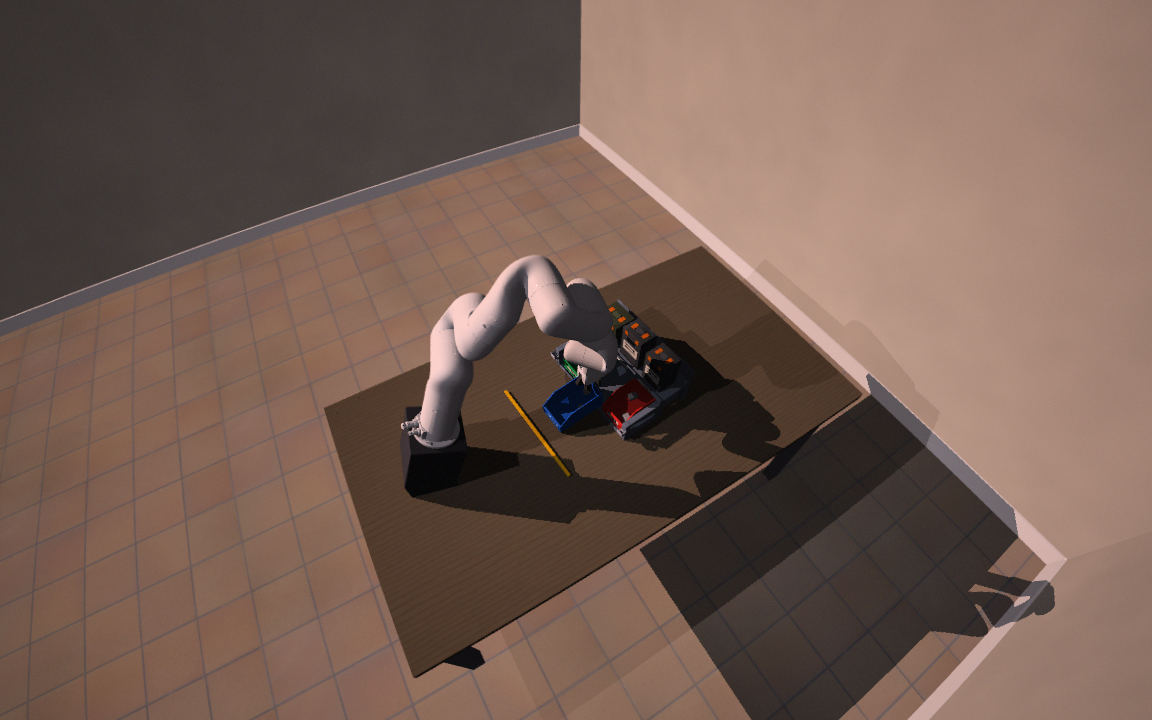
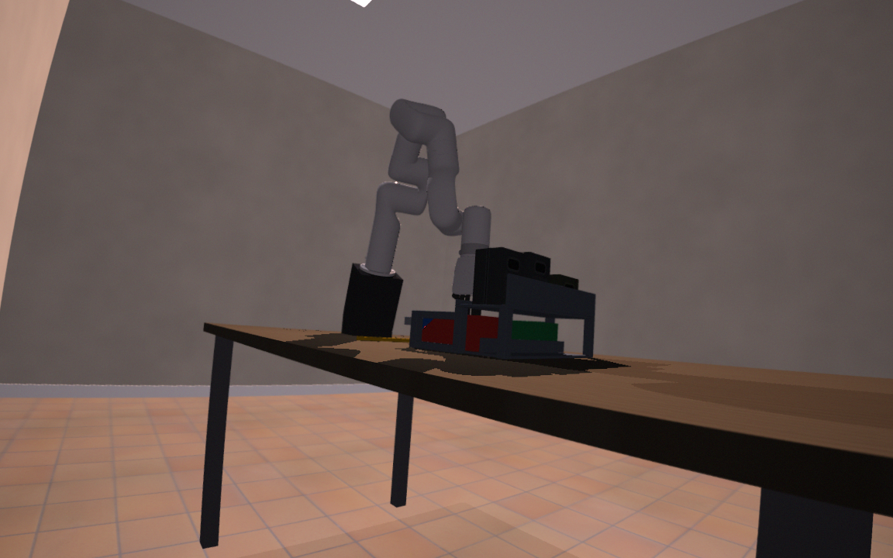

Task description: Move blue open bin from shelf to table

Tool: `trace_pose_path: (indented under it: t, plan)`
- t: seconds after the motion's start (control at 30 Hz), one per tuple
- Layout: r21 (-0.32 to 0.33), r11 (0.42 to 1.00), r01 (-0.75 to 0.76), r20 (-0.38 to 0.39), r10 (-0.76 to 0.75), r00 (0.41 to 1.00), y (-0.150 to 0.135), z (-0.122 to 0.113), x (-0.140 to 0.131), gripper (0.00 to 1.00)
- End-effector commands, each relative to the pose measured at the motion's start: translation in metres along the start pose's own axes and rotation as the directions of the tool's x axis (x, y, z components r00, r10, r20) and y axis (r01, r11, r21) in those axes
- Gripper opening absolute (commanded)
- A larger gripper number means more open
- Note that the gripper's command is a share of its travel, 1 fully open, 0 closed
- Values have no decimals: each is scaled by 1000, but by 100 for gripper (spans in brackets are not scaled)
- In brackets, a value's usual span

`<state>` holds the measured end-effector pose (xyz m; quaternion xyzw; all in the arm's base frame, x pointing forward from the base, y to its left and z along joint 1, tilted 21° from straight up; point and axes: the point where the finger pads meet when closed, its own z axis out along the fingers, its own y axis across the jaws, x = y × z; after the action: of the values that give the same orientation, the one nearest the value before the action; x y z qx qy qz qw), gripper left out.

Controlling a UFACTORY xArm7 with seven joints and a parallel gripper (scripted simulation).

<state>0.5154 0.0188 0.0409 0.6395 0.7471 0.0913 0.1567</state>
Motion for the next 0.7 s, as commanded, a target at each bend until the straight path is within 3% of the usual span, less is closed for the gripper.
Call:
trace_pose_path:
  t: [0.0,0.23,0.27,0.67]
  plan:
    - [-6,1000,0,1,0,1000,2,-1,0,33]
    - [-6,1000,0,1,0,1000,2,-1,0,33]
    - [-6,1000,0,1,0,1000,2,-1,0,0]
    - [-6,1000,0,1,0,1000,2,-1,0,0]
